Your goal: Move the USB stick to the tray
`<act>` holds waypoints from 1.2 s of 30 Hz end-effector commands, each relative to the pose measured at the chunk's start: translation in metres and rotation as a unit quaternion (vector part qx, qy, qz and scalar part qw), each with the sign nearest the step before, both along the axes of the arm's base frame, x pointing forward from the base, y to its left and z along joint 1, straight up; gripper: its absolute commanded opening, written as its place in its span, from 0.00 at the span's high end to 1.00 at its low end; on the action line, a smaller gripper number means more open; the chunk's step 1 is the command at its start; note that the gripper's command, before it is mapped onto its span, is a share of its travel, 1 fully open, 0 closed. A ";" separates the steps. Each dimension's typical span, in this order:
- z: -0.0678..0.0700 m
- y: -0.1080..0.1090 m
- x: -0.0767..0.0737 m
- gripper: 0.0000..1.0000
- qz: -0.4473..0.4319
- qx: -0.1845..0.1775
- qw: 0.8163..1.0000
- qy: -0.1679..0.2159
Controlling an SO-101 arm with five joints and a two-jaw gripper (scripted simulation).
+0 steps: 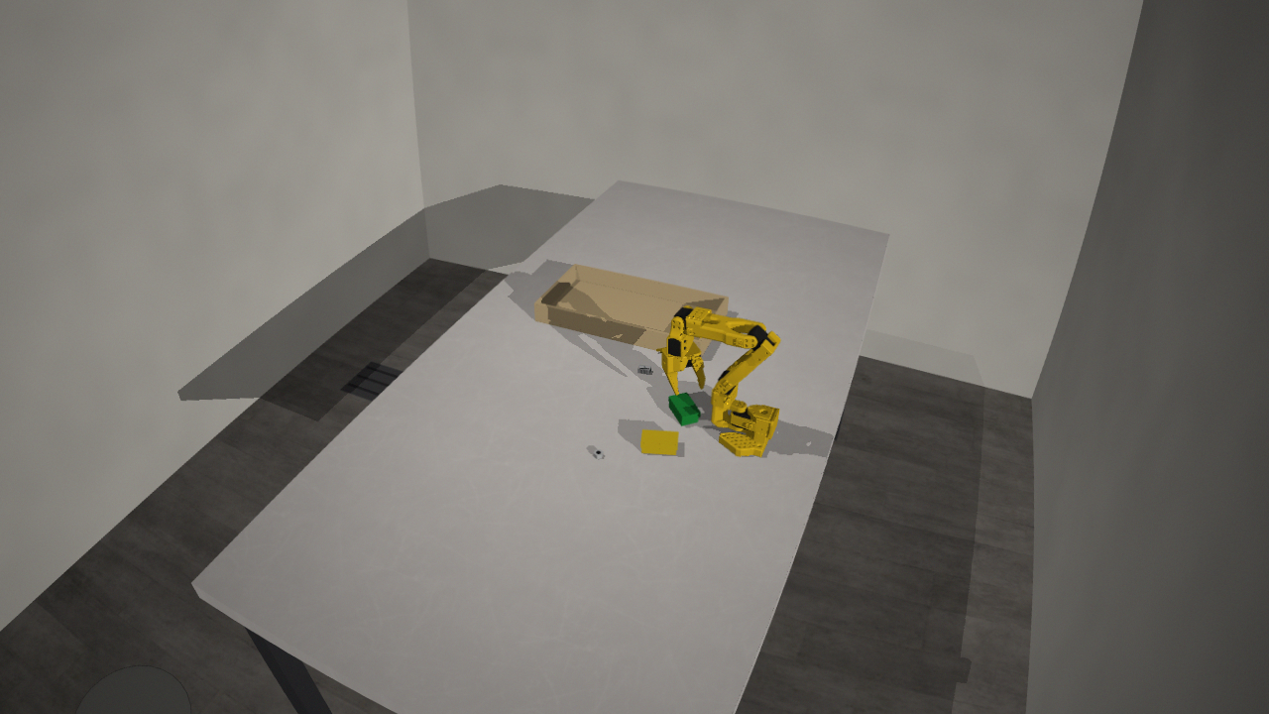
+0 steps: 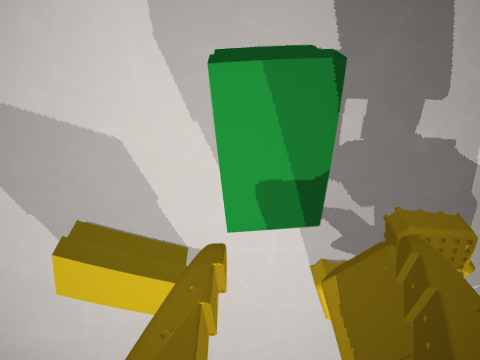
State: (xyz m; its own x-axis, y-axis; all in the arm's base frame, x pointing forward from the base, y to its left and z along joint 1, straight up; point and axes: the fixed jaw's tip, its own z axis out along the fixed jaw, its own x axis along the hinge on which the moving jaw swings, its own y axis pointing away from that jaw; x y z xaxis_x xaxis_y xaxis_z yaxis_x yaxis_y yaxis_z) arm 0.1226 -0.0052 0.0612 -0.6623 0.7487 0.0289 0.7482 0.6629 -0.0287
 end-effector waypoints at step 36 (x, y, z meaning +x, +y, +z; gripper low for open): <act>0.011 -0.001 0.010 0.71 -0.002 -0.001 1.000 -0.020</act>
State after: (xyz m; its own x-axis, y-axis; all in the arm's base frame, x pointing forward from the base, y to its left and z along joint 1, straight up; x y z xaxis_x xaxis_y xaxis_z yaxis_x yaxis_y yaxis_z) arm 0.1294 -0.0058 0.0676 -0.6627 0.7488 0.0150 0.7486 0.6628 -0.0155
